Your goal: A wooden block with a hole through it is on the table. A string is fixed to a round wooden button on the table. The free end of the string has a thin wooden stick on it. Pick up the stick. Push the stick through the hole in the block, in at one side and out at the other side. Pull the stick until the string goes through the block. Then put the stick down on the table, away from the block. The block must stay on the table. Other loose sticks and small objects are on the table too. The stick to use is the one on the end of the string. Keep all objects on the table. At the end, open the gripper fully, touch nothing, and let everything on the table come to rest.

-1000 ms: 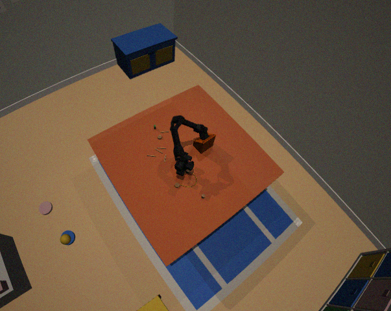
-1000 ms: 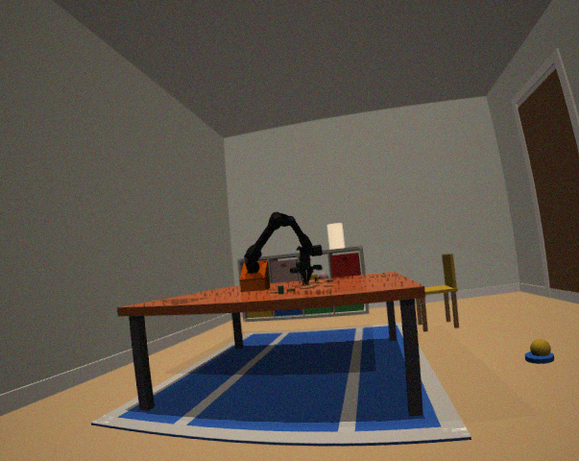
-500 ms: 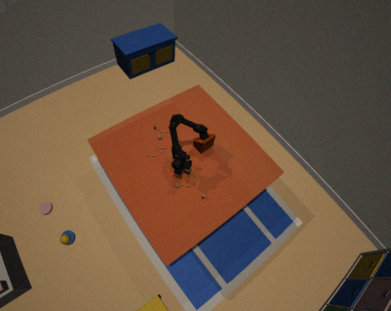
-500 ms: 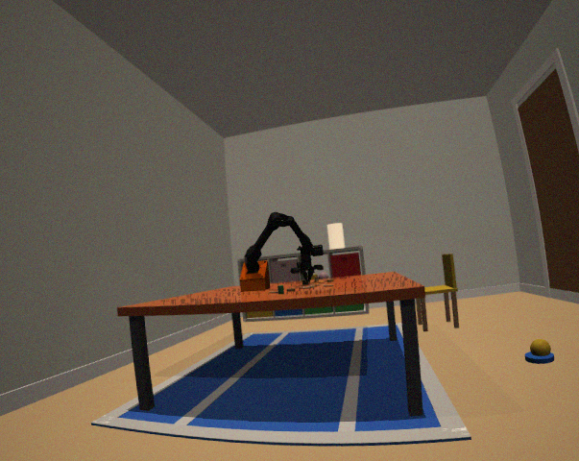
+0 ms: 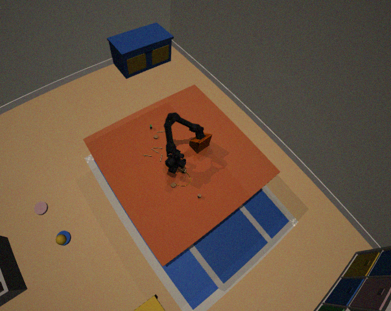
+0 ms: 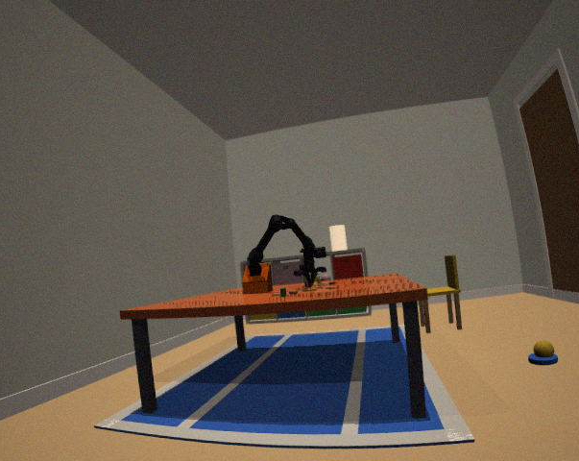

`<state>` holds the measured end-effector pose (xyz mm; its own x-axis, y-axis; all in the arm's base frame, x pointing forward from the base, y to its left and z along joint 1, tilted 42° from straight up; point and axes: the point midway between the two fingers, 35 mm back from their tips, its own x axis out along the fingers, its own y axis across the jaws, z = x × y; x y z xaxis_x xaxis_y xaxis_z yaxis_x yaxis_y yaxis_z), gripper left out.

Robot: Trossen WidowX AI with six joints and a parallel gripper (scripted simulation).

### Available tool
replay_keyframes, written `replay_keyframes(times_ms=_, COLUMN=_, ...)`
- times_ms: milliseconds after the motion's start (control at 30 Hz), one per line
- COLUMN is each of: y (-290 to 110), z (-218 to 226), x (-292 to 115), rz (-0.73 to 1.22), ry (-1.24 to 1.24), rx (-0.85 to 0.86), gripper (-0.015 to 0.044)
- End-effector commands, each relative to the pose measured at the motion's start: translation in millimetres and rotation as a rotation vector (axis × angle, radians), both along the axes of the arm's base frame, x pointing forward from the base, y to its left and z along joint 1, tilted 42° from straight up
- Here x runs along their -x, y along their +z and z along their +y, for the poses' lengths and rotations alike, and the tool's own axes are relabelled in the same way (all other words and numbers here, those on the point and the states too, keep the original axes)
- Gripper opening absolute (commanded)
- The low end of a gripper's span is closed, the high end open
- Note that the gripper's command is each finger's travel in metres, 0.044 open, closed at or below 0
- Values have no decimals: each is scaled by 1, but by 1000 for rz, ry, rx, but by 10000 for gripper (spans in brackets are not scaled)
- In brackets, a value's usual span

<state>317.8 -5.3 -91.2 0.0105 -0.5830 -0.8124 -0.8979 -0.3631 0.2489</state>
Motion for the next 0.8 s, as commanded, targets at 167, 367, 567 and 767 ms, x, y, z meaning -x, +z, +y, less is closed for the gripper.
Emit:
replay_keyframes(times_ms=167, y=7, z=-9, x=-5, rz=-2, ry=2, rx=3, gripper=0)
replay_keyframes(times_ms=367, y=11, z=-13, x=-8, rz=-6, ry=3, rx=4, gripper=0)
replay_keyframes(times_ms=567, y=15, z=-17, x=-11, rz=-8, ry=5, rx=2, gripper=0)
replay_keyframes(times_ms=767, y=19, z=-21, x=-14, rz=-10, ry=7, rx=0, gripper=0)
